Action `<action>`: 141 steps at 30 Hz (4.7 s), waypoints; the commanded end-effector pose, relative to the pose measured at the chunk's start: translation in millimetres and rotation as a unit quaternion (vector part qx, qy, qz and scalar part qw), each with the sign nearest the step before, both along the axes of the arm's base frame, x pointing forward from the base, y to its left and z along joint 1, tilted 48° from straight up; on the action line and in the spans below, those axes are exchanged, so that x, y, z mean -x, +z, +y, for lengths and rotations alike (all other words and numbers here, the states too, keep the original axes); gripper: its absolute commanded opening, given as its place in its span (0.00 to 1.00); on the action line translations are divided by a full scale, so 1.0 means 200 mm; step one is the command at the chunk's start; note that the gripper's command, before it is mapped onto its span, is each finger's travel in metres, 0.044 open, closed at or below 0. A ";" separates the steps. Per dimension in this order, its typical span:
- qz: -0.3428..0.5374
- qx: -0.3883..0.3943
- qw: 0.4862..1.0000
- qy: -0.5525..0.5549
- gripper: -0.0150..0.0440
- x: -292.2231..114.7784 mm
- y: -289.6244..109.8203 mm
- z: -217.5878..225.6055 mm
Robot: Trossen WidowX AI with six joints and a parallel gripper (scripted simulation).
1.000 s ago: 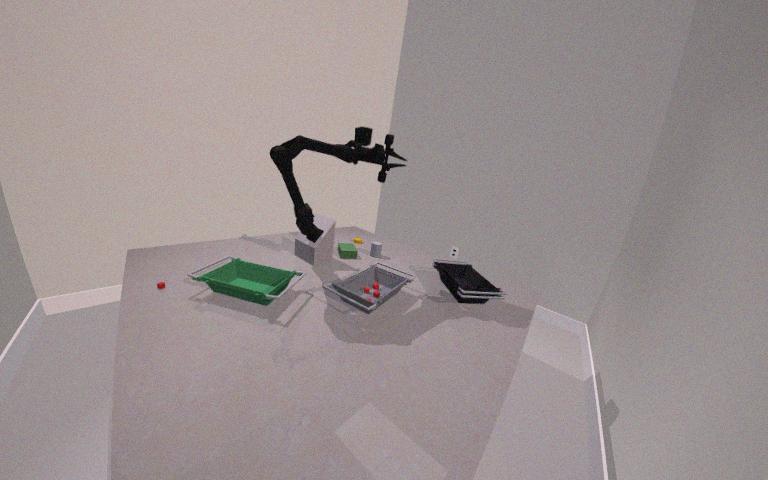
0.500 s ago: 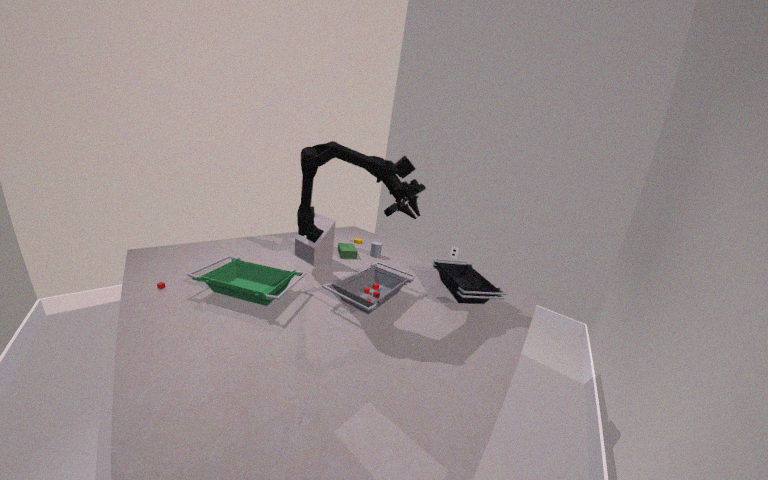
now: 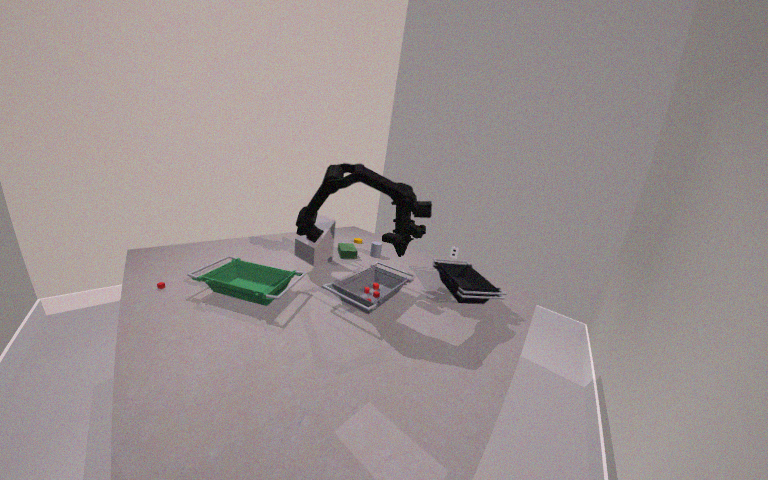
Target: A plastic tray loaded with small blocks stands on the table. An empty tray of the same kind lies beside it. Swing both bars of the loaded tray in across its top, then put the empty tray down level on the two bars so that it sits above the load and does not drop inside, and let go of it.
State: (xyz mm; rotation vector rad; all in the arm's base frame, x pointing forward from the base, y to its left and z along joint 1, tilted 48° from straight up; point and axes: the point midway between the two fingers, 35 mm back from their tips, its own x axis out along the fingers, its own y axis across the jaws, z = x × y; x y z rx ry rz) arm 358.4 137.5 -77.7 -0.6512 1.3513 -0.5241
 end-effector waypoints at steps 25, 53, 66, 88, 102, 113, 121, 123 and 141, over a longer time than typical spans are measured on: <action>0.068 0.033 0.997 -0.005 0.39 0.00 -0.23 -0.34; 0.069 0.034 0.997 -0.005 0.39 -0.03 0.09 -0.50; 0.069 0.033 0.997 -0.005 0.39 -0.03 0.21 -0.38; 0.069 0.035 0.997 -0.001 0.39 -0.04 0.19 -0.39; 0.069 0.032 0.997 -0.001 0.39 -0.04 0.33 -0.23; -0.169 -0.011 0.956 -0.239 0.39 -0.13 0.53 -0.38; -0.462 -0.060 0.719 -0.516 0.39 -0.20 0.74 -0.67; -0.493 -0.065 0.675 -0.544 0.39 -0.20 0.77 -0.71; -0.693 -0.096 0.176 -0.692 0.39 -0.18 1.04 -1.07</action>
